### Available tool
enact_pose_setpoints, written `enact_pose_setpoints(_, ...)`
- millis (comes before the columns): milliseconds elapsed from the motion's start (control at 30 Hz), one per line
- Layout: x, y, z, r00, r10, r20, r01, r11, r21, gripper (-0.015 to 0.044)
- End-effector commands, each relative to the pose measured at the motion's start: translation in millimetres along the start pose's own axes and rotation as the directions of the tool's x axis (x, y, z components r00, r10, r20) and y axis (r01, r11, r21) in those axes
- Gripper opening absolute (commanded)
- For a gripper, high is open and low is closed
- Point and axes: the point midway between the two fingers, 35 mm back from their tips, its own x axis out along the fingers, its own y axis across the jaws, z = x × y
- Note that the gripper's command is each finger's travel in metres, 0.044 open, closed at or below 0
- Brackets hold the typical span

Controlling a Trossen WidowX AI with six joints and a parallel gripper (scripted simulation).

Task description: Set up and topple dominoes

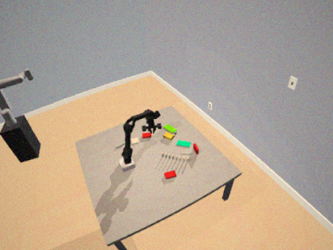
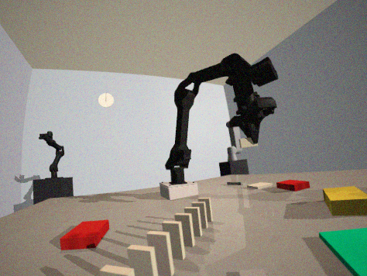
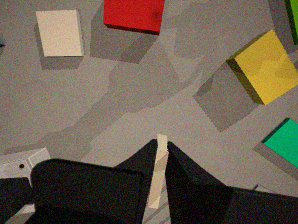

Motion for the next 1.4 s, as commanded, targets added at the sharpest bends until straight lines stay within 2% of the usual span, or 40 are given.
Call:
enact_pose_setpoints(0, 6, -2, 2, 1.000, 0.001, 0.030, -0.001, 1.000, 0.005, 0.0021)
enact_pose_setpoints(300, 31, -22, 18, 0.968, -0.017, 0.252, -0.012, 0.994, 0.113, 0.0021)
enact_pose_setpoints(600, 47, -41, 28, 0.888, -0.053, 0.456, -0.038, 0.982, 0.186, 0.0021)
enact_pose_setpoints(1000, 55, -58, 30, 0.724, -0.101, 0.682, -0.077, 0.971, 0.226, 0.0021)
enact_pose_setpoints(1367, 54, -62, 20, 0.540, -0.123, 0.833, -0.097, 0.974, 0.206, 0.0021)
